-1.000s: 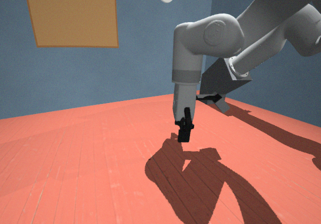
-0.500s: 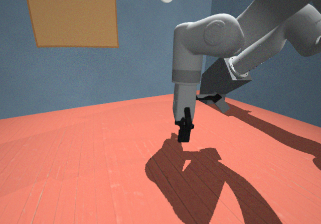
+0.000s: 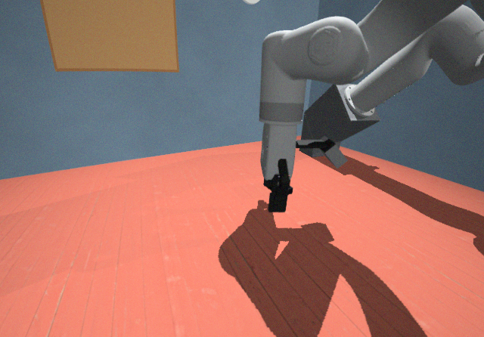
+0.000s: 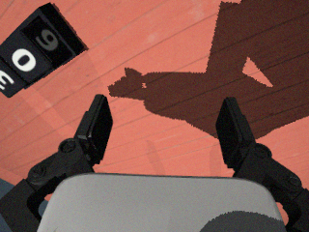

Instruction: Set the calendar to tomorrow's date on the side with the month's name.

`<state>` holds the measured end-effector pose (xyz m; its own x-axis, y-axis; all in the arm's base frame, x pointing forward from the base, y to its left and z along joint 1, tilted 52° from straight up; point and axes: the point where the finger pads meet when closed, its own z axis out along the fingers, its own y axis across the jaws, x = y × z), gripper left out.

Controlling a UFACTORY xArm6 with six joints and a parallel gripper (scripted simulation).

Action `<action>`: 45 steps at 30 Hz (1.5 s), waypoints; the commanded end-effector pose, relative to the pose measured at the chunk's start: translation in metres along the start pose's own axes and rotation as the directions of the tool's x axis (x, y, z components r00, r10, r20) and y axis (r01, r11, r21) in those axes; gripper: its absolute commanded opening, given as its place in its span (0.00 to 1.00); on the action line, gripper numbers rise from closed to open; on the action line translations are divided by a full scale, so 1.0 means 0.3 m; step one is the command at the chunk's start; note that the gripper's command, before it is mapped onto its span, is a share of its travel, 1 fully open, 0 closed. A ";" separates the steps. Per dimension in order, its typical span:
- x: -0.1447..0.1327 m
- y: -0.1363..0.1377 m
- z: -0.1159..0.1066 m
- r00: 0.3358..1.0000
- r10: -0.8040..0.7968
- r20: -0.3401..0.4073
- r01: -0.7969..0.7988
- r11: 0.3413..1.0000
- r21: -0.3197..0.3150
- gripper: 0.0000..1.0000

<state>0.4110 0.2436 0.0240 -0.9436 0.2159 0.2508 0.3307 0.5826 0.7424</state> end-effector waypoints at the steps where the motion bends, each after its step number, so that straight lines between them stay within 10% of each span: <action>1: -0.003 0.002 -0.029 1.000 -0.001 0.003 0.001 1.000 -0.001 1.00; 45: -0.085 -0.155 -0.039 0.825 0.566 0.002 -0.566 0.825 -0.002 1.00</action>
<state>0.4183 0.2033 -0.0091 -0.6241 0.4929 0.6063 0.7812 0.3774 0.4973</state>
